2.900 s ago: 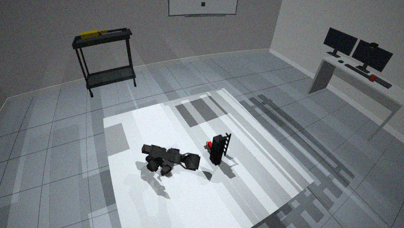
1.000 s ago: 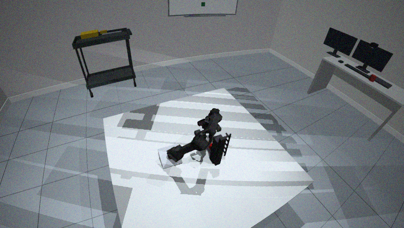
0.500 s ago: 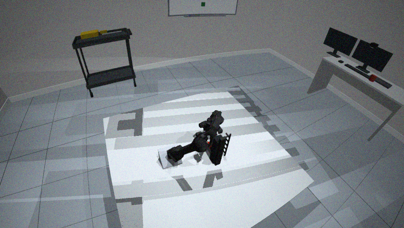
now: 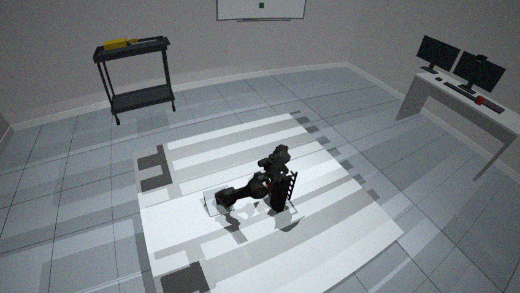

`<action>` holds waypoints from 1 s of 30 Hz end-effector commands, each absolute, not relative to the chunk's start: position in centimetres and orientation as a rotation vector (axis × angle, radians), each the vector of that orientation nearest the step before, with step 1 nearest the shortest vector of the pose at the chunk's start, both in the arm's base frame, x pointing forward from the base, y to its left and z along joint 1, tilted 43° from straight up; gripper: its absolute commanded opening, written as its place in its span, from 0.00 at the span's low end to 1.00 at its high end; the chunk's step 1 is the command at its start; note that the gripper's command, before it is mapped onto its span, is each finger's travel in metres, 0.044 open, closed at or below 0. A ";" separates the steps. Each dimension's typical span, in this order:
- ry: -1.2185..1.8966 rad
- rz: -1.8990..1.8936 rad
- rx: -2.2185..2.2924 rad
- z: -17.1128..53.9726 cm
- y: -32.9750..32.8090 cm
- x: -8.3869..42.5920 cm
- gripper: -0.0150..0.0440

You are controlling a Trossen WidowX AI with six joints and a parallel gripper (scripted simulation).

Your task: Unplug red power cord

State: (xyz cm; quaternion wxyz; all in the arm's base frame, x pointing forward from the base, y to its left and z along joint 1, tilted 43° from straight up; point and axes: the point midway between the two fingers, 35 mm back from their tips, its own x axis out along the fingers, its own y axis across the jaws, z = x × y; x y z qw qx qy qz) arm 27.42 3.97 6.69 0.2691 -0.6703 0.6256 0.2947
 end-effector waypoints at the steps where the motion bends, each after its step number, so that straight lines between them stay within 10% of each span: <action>1: 1.681 0.791 -1.811 7.1 3.8 27.4 0.53; 14: 1.681 0.791 -1.811 6.2 3.0 27.5 0.53; 18: 1.685 0.794 -1.808 6.3 3.2 27.5 0.35; 30: 1.684 0.794 -1.807 6.1 3.4 27.5 0.25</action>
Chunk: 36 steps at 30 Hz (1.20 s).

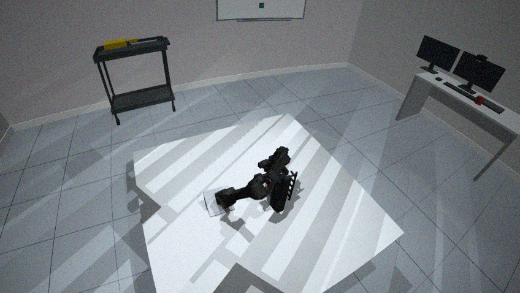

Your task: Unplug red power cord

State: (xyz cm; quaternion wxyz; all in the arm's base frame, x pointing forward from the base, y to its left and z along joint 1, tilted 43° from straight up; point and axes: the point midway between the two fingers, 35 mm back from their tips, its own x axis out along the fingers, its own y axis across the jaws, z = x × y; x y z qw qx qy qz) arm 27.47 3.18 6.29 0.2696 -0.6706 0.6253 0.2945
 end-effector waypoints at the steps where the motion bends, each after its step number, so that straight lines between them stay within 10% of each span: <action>1: 1.684 0.794 -1.807 6.1 3.5 27.5 0.25; 30: 1.678 0.797 -1.807 3.1 7.2 27.2 0.25; 36: 1.678 0.792 -1.802 3.7 6.4 27.2 0.52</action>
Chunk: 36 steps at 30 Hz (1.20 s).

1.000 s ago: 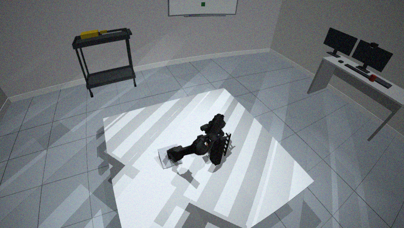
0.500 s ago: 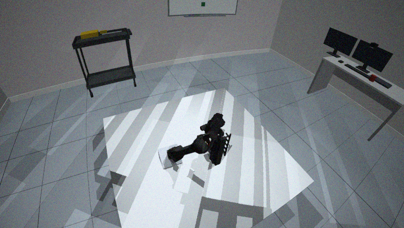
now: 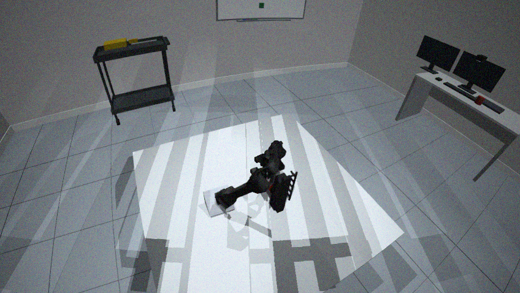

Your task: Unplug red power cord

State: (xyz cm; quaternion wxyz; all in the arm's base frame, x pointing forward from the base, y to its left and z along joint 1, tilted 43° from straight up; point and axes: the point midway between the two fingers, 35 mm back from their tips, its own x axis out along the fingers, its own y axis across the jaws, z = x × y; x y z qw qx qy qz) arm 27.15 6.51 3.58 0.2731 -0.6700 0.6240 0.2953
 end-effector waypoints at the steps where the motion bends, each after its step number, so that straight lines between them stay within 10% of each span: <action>1: 1.678 0.792 -1.802 3.7 6.4 27.2 0.53; 36: 1.680 0.792 -1.810 6.2 4.8 27.4 0.53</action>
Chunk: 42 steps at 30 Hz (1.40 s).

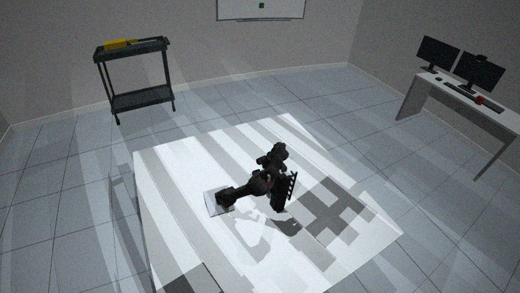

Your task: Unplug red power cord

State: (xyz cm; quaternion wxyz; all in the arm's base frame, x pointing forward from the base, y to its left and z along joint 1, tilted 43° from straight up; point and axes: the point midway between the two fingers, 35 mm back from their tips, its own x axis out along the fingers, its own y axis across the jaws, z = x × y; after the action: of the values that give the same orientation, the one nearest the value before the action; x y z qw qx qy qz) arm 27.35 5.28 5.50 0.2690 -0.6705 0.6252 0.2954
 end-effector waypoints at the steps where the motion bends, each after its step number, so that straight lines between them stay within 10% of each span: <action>1: 1.681 0.792 -1.810 6.3 4.7 27.4 0.53; 23: 1.681 0.791 -1.811 5.8 3.4 27.4 0.53; 27: 1.685 0.794 -1.807 5.9 3.6 27.4 0.35; 42: 1.683 0.795 -1.807 5.4 4.2 27.5 0.25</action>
State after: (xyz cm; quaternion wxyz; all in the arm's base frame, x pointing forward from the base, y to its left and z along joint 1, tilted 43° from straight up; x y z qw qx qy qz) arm 27.45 3.63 5.87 0.2693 -0.6707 0.6257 0.2936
